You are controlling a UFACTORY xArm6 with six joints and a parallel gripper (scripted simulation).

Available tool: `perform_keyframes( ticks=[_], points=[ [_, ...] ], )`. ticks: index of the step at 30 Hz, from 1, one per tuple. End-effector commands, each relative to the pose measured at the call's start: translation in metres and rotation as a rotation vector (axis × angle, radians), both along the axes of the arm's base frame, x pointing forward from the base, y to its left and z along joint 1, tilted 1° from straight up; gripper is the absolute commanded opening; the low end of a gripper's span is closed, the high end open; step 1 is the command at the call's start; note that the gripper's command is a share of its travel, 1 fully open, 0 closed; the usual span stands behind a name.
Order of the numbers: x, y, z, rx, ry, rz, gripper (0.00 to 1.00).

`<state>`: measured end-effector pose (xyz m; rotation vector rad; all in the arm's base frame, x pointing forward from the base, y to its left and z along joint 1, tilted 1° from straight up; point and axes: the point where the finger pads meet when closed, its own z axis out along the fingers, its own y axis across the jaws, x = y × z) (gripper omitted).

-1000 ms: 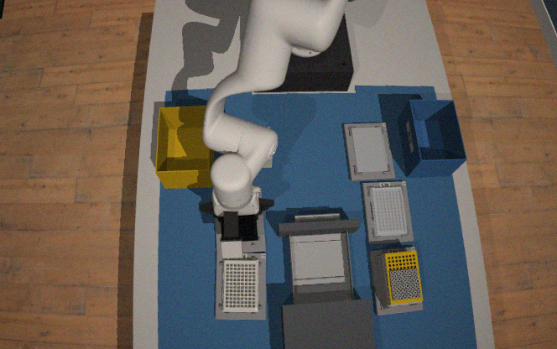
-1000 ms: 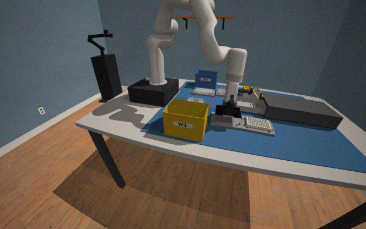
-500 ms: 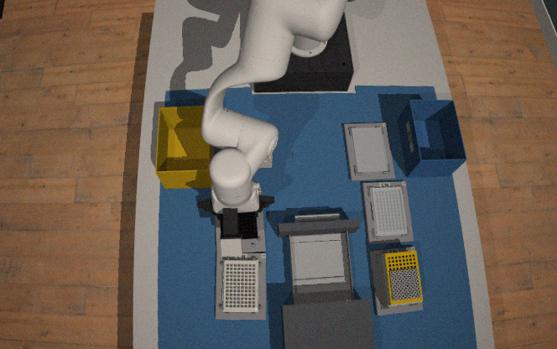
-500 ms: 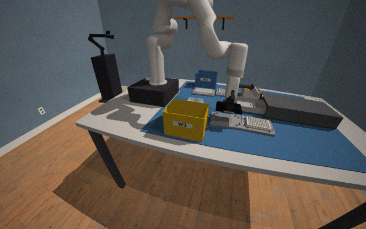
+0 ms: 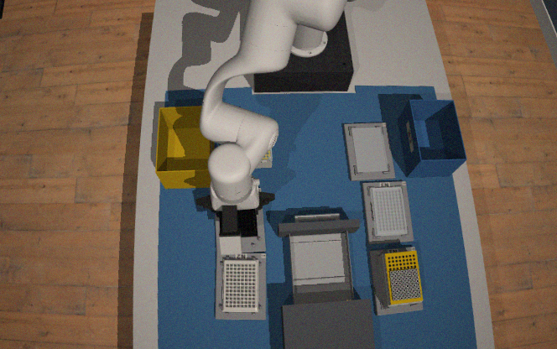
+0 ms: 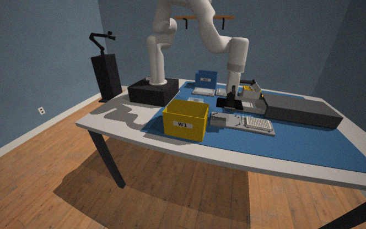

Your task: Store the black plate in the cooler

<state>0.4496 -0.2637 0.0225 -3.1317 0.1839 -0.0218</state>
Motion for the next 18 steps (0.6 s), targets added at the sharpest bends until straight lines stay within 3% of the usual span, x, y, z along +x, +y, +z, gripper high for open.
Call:
perform_keyframes(
  ticks=[1, 18],
  points=[
    [0.001, -0.001, 0.008, -0.002, -0.004, 0.0, 0.0],
    [0.001, -0.001, 0.034, -0.002, -0.004, 0.0, 0.0]
  ],
)
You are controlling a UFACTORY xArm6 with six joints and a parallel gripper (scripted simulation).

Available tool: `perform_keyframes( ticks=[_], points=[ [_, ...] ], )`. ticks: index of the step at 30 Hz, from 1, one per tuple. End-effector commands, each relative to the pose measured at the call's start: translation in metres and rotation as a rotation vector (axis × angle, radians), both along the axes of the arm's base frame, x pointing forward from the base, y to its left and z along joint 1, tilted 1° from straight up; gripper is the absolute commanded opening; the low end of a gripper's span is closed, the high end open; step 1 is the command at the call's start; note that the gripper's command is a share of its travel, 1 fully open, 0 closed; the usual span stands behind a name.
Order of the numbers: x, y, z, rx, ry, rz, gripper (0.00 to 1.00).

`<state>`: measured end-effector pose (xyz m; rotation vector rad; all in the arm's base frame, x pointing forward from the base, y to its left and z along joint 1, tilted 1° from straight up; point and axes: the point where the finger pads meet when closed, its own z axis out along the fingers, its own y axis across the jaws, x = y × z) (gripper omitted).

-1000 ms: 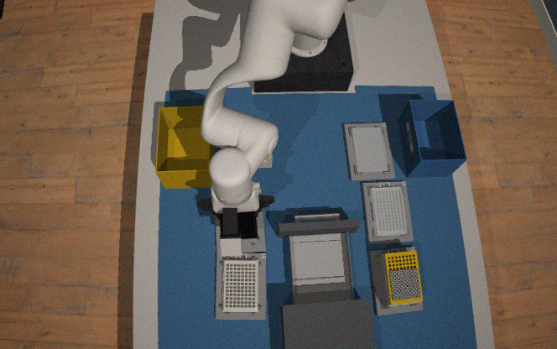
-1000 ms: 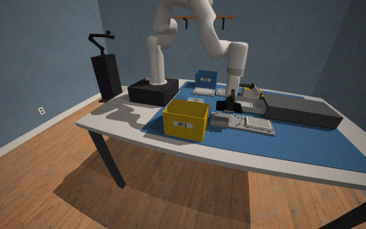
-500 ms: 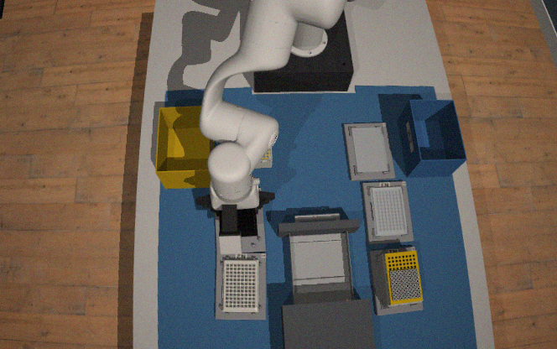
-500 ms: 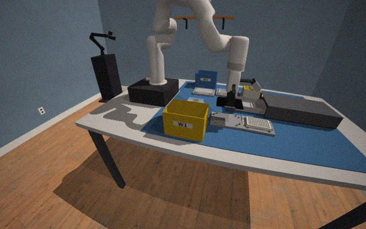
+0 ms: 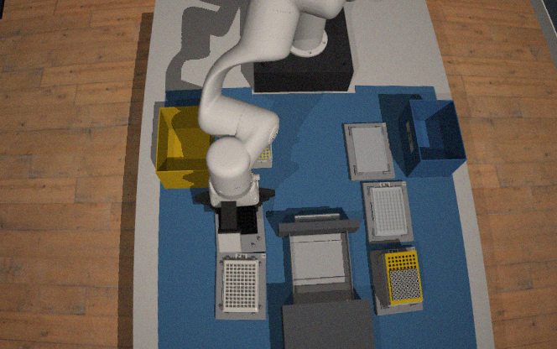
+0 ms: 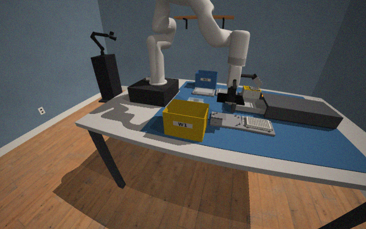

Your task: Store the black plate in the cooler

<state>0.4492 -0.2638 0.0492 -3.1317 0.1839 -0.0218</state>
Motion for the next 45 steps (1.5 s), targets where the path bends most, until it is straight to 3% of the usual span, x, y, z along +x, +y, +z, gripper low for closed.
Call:
perform_keyframes(
  ticks=[1, 20, 45],
  points=[
    [0.001, -0.001, 0.009, -0.002, -0.004, 0.0, 0.0],
    [0.004, 0.003, 0.017, -0.003, -0.004, 0.067, 0.0],
    [0.043, 0.052, 0.017, -0.015, -0.006, 0.833, 0.0]
  ],
)
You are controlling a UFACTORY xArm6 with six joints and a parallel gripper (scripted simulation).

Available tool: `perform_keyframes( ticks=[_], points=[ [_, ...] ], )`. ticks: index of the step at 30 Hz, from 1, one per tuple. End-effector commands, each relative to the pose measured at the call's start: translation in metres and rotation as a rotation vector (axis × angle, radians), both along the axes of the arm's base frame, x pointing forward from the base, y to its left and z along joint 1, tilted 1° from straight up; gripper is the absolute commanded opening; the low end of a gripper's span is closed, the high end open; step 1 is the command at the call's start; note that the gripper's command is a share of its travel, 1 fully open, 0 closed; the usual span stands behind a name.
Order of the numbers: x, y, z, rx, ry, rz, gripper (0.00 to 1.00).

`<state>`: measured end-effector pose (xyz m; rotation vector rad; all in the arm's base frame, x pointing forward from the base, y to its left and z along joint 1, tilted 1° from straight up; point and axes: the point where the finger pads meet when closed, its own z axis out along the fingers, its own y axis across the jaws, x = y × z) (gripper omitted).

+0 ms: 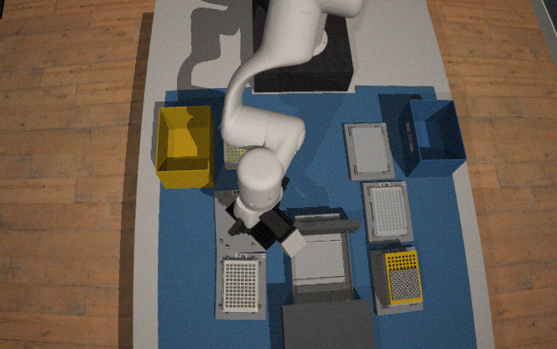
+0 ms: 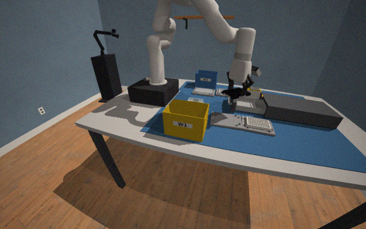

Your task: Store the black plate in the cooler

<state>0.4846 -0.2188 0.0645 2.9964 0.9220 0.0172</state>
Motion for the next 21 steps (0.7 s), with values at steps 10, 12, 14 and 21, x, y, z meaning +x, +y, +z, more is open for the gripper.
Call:
perform_keyframes(
  ticks=[10, 12, 14, 21],
  points=[
    [0.021, 0.023, 0.002, -0.001, -0.006, 0.386, 0.0],
    [0.024, 0.027, 0.002, -0.002, -0.006, 0.452, 0.0],
    [0.027, 0.032, 0.003, -0.003, -0.006, 0.519, 0.0],
    [0.039, 0.046, 0.003, -0.007, -0.006, 0.752, 0.0]
  ],
)
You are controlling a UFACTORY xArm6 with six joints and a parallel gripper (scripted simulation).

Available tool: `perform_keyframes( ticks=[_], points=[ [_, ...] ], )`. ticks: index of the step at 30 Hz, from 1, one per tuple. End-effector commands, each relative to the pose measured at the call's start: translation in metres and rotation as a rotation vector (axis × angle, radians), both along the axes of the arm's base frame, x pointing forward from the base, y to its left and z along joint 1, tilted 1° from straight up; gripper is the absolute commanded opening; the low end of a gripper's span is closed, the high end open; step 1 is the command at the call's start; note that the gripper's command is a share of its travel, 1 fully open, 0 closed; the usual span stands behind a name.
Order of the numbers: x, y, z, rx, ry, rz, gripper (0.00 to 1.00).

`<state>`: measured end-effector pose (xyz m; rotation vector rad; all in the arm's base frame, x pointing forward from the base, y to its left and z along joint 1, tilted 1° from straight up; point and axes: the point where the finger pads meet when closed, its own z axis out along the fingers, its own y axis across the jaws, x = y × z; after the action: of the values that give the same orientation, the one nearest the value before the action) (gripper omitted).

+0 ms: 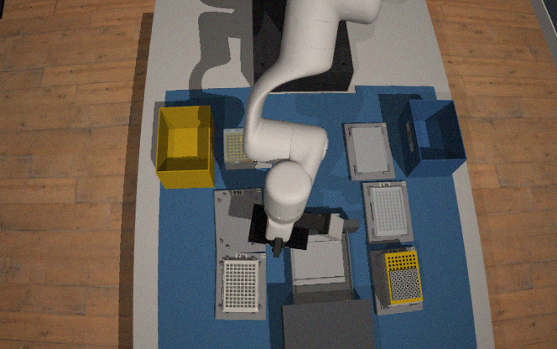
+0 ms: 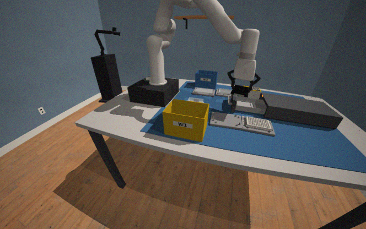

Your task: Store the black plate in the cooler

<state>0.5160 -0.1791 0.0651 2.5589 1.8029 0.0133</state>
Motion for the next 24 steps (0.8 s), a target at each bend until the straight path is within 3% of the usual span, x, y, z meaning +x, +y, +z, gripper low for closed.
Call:
perform_keyframes(
  ticks=[1, 24],
  points=[
    [0.009, 0.009, 0.002, 0.004, -0.005, 0.155, 0.0],
    [0.041, 0.049, 0.003, 0.004, -0.005, 0.202, 0.0]
  ],
)
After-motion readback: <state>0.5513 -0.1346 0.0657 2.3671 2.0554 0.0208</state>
